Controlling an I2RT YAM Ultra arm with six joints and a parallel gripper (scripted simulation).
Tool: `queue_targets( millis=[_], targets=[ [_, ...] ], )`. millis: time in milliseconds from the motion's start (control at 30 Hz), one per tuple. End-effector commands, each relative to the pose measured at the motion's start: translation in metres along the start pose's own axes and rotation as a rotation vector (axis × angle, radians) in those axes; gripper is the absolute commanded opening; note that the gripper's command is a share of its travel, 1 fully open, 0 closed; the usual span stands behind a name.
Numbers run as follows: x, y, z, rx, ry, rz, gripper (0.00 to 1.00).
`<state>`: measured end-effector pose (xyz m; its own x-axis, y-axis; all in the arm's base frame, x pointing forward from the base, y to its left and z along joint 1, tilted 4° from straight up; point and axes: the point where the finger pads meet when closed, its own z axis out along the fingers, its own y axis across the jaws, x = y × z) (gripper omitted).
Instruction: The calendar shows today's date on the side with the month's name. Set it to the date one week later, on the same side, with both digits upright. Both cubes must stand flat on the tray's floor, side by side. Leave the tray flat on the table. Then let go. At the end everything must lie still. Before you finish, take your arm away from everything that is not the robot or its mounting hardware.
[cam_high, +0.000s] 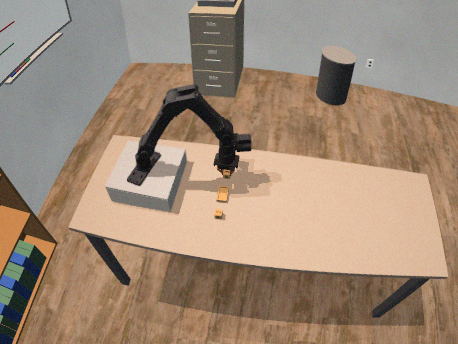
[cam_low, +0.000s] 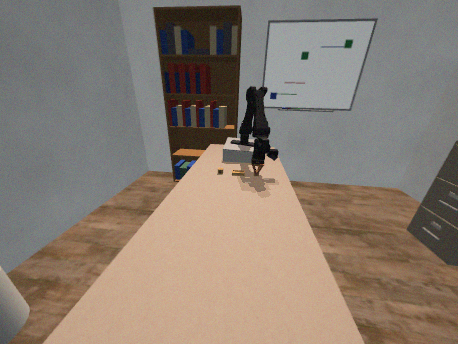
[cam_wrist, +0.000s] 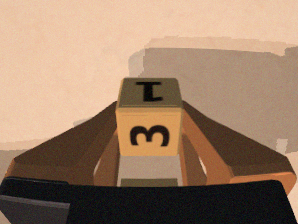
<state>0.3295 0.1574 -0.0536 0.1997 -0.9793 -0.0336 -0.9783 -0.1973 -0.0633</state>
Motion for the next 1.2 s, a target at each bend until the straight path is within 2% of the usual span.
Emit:
queue_targets(
  millis=[0, 667, 767, 900, 967, 1167],
  targets=[
    [-0.001, -0.002, -0.003, 0.01, -0.004, 0.0, 0.26],
    [-0.001, -0.002, -0.006, 0.01, -0.004, 0.0, 0.26],
    [-0.001, -0.002, -0.018, 0.01, -0.004, 0.0, 0.26],
    [-0.001, -0.002, -0.045, 0.01, -0.004, 0.0, 0.26],
    [-0.001, -0.002, -0.045, 0.01, -0.004, 0.0, 0.26],
    [-0.001, -0.002, -0.088, 0.01, -0.004, 0.0, 0.26]
  ],
)
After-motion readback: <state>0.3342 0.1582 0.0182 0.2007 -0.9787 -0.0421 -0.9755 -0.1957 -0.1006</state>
